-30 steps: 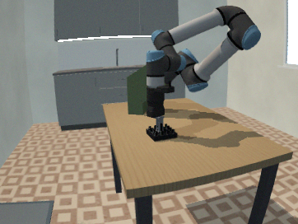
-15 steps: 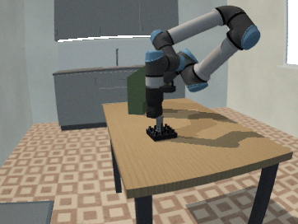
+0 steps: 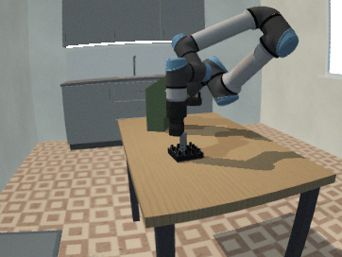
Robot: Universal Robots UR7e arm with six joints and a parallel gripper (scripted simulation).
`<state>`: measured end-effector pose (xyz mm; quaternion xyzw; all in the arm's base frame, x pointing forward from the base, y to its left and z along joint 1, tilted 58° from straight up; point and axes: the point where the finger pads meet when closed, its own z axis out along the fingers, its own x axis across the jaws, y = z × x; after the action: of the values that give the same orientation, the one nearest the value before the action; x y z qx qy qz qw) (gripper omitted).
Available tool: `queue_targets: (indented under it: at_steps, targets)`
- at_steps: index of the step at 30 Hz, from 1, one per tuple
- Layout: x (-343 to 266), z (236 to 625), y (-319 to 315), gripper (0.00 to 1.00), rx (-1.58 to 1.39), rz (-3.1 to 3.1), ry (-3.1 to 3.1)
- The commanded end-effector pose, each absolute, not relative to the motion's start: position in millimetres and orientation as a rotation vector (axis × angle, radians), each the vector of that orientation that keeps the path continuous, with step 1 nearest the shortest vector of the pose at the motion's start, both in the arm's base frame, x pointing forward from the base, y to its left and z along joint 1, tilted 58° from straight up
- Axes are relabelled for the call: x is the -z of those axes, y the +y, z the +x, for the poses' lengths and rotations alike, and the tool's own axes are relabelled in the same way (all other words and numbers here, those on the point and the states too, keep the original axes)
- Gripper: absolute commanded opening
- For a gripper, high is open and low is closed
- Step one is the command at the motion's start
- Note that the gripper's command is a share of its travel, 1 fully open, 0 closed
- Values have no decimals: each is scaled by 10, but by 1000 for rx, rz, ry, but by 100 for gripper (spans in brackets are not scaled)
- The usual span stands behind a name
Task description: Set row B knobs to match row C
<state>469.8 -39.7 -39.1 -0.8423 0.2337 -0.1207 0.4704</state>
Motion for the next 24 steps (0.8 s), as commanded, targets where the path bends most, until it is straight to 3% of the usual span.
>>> queue_targets:
  at_steps: [1, 24]
  targets:
    - [390, 4699, -403, 30, 356, -2092, 461]
    - [390, 4699, -403, 30, 560, -2173, 88]
